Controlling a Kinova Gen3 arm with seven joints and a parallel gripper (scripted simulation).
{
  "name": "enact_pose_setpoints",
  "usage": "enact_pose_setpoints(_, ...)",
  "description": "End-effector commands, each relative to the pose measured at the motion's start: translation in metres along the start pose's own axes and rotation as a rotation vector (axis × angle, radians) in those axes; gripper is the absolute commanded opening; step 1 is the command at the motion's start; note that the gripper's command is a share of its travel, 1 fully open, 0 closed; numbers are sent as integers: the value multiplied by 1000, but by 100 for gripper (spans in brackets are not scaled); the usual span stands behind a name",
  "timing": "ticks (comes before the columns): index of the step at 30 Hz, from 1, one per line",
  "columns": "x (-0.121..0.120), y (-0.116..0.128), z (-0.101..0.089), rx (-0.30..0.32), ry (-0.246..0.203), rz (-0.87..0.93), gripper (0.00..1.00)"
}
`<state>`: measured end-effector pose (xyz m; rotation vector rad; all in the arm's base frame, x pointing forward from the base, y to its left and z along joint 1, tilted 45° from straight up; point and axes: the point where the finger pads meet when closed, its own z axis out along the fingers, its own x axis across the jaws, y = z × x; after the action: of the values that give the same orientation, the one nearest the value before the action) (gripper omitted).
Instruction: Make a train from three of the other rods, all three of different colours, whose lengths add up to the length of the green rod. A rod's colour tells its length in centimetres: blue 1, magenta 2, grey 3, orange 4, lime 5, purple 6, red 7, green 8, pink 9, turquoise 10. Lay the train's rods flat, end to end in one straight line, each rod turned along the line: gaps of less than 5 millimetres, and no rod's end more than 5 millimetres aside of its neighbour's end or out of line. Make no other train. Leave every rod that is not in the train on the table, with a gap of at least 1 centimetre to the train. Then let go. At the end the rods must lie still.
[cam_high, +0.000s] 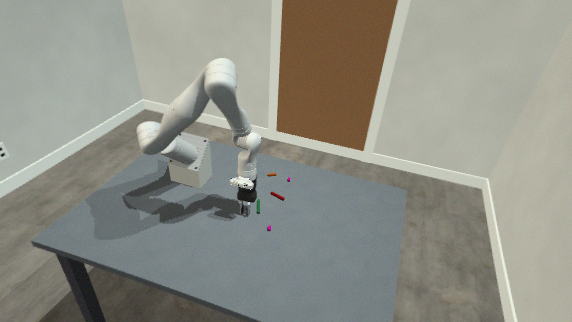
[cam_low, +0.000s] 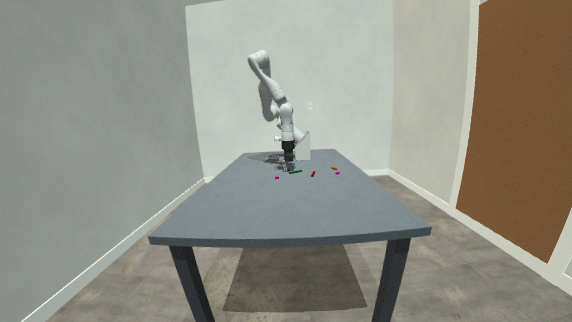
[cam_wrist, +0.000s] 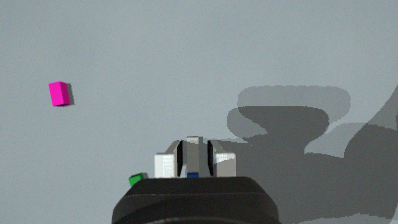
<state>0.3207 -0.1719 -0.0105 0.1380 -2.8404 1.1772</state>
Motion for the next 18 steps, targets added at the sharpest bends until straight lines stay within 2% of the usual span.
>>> enact_pose_setpoints(1, -3, 1, -8, -5, -7, 2, 54)
enact_pose_setpoints(5, -2, 1, -15, -5, -7, 2, 54)
enact_pose_setpoints(18, -2, 1, -76, -5, -7, 2, 54)
